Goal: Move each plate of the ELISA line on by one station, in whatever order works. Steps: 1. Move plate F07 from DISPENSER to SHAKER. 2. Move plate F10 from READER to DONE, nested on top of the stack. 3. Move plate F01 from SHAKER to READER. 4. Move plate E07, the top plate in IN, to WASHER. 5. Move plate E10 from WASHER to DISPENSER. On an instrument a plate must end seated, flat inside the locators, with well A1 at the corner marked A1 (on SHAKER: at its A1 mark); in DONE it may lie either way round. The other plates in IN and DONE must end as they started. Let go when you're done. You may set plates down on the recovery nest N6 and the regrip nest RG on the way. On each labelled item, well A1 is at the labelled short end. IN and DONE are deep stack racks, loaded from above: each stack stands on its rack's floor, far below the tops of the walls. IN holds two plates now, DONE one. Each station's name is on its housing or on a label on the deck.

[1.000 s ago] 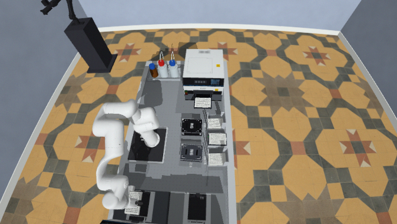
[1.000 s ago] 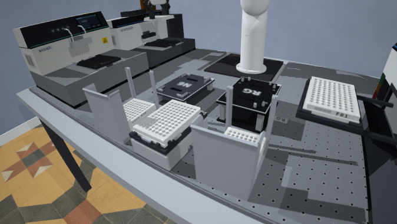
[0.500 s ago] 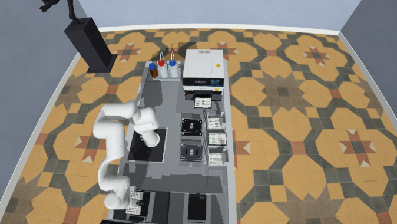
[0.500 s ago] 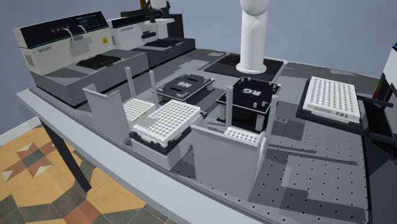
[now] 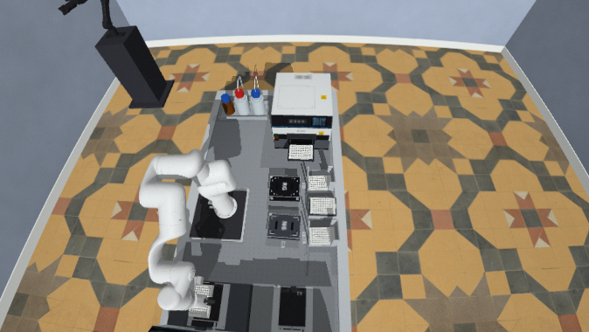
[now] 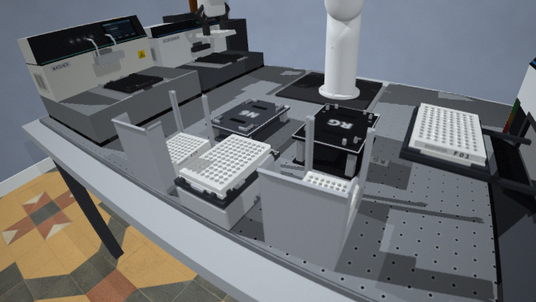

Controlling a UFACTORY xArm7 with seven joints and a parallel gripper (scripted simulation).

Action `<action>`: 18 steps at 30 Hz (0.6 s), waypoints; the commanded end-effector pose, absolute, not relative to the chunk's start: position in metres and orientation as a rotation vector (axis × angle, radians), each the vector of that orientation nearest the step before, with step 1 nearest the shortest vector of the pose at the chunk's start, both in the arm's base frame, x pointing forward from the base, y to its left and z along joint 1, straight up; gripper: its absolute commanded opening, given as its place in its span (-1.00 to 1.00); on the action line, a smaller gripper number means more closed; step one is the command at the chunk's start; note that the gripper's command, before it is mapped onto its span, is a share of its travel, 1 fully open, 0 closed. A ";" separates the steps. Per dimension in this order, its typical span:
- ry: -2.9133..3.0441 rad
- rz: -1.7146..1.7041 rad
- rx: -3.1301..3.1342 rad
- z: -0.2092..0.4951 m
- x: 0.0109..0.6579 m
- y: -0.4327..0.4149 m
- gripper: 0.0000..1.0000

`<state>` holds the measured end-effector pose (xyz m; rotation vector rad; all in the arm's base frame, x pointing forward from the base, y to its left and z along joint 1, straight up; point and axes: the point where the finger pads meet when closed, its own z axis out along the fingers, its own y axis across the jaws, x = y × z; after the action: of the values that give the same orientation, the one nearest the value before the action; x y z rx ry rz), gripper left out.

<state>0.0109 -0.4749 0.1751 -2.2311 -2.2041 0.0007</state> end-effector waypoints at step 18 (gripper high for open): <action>-2.206 0.005 -2.234 0.151 0.011 -0.476 -1.00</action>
<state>0.0108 -0.4748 0.1538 -2.2311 -2.2041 0.0007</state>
